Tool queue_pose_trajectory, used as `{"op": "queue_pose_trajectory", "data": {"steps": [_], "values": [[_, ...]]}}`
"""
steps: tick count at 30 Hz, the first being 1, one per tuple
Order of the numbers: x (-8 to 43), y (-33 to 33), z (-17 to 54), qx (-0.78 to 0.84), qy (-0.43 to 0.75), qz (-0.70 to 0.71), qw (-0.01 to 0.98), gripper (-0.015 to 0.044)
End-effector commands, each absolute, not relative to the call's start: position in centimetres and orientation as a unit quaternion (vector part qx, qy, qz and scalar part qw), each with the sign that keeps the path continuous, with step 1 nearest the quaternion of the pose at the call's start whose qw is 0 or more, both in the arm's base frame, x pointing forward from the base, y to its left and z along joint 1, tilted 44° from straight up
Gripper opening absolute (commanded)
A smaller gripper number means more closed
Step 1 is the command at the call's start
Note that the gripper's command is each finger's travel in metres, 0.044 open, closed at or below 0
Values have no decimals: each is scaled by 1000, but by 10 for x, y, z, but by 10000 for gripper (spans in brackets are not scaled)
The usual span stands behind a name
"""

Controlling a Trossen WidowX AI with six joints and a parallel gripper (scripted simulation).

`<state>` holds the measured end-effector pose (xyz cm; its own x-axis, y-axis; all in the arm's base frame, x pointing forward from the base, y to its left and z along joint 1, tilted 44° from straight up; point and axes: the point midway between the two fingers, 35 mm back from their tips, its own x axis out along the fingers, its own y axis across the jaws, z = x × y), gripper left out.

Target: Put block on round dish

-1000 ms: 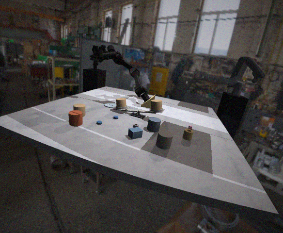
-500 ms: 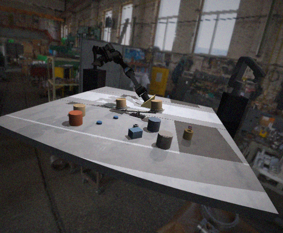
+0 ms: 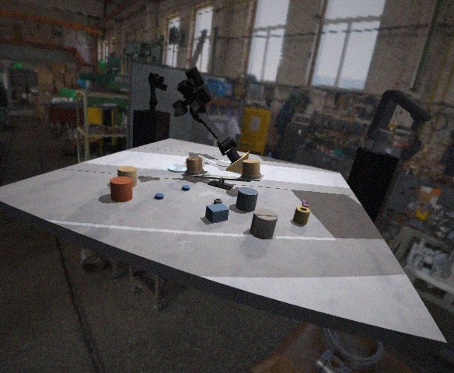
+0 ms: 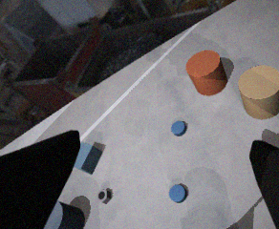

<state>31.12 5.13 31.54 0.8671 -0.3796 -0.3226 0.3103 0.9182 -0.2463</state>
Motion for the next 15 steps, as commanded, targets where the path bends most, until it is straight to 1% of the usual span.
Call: {"op": "queue_pose_trajectory", "data": {"steps": [1,8,15], "values": [[307,76,280,-100,234,-165,953,440],[277,124,211,-142,324,-149,923,440],[231,149,165,-216,365,-161,891,440]]}}
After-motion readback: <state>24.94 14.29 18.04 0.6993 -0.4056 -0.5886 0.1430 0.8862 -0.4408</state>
